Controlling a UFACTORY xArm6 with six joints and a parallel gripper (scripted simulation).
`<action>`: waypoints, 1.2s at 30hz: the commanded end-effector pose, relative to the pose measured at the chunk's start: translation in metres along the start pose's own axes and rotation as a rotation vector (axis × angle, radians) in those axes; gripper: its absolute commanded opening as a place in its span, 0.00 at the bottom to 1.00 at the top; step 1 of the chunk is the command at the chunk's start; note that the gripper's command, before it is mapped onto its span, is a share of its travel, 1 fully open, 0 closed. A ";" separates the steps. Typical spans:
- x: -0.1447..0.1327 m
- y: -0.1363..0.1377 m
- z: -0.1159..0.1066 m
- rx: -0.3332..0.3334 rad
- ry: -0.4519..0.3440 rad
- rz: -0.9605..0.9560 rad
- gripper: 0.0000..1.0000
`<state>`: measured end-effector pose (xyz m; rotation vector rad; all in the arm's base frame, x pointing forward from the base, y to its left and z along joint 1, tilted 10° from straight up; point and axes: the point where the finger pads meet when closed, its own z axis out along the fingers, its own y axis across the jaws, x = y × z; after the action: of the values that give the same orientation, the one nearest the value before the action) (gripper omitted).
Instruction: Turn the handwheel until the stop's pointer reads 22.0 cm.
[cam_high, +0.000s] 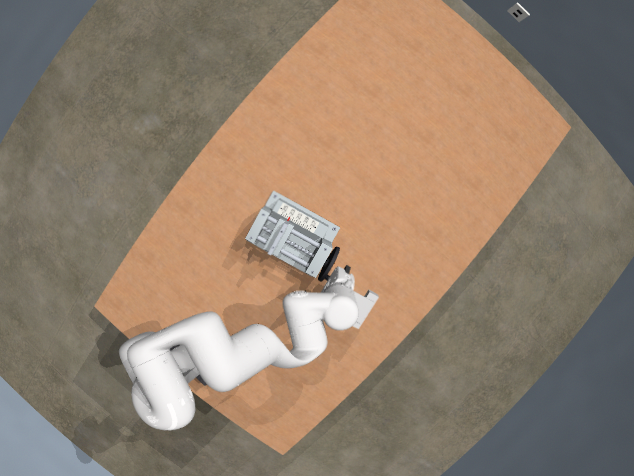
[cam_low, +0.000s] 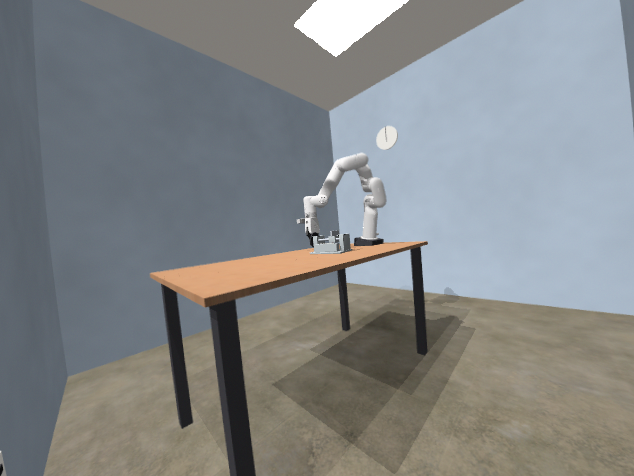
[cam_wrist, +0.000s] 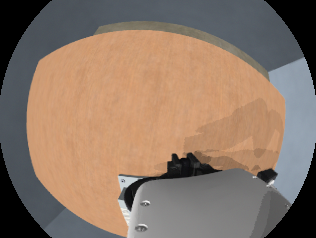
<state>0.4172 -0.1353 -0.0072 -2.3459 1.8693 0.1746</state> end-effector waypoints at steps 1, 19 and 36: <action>0.001 -0.004 0.006 0.002 0.002 0.000 0.06; 0.001 -0.034 0.023 0.002 0.002 0.000 0.06; 0.001 -0.065 0.004 0.002 0.002 0.000 0.06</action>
<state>0.4740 -0.1197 -0.0196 -2.3462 1.8707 0.1764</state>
